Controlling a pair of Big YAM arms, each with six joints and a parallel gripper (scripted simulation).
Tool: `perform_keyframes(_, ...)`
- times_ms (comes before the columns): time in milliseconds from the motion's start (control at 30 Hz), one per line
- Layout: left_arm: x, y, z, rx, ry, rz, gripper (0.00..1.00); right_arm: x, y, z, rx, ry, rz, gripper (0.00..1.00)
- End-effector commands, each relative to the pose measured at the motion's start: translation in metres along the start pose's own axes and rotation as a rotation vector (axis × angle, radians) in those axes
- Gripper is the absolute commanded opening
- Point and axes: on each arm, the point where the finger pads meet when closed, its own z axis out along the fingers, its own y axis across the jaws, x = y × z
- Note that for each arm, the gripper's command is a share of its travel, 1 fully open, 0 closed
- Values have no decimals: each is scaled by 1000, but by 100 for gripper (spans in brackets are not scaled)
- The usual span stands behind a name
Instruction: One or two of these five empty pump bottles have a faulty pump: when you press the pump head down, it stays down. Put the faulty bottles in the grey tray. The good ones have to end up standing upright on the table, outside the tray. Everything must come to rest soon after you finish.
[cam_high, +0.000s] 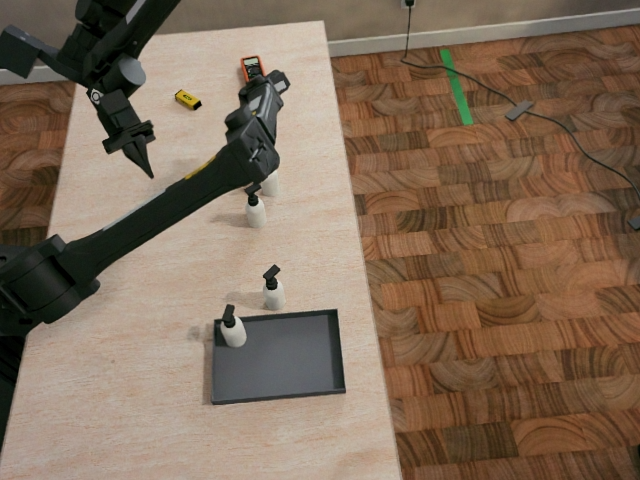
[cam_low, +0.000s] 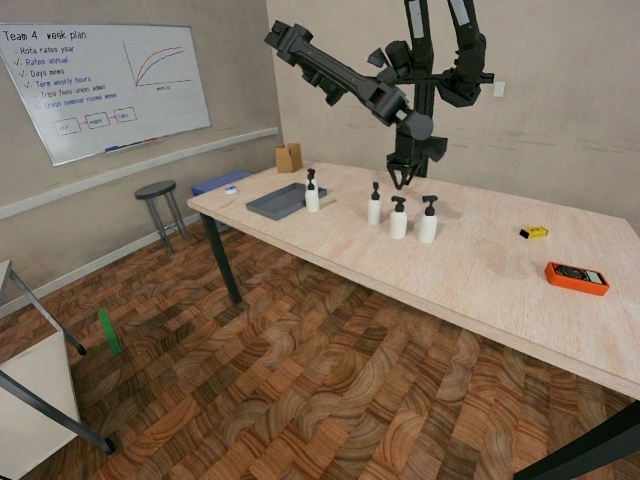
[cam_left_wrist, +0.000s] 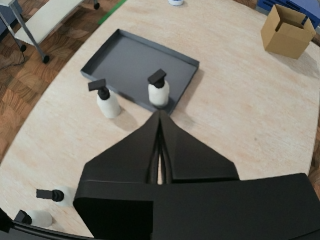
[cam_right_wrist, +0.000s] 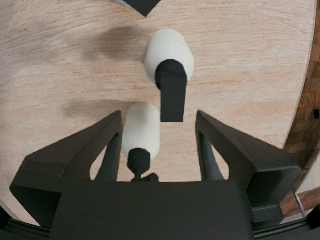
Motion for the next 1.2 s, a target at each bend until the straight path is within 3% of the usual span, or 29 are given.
perform_keyframes(0, -7, 1, 1, -7, -23, -3, 0, 3, -9, 20, -3, 4, 20, 51)
perform_keyframes(1167, -7, 1, 1, -7, -23, -3, 0, 4, -9, 67, -3, 4, 20, 51)
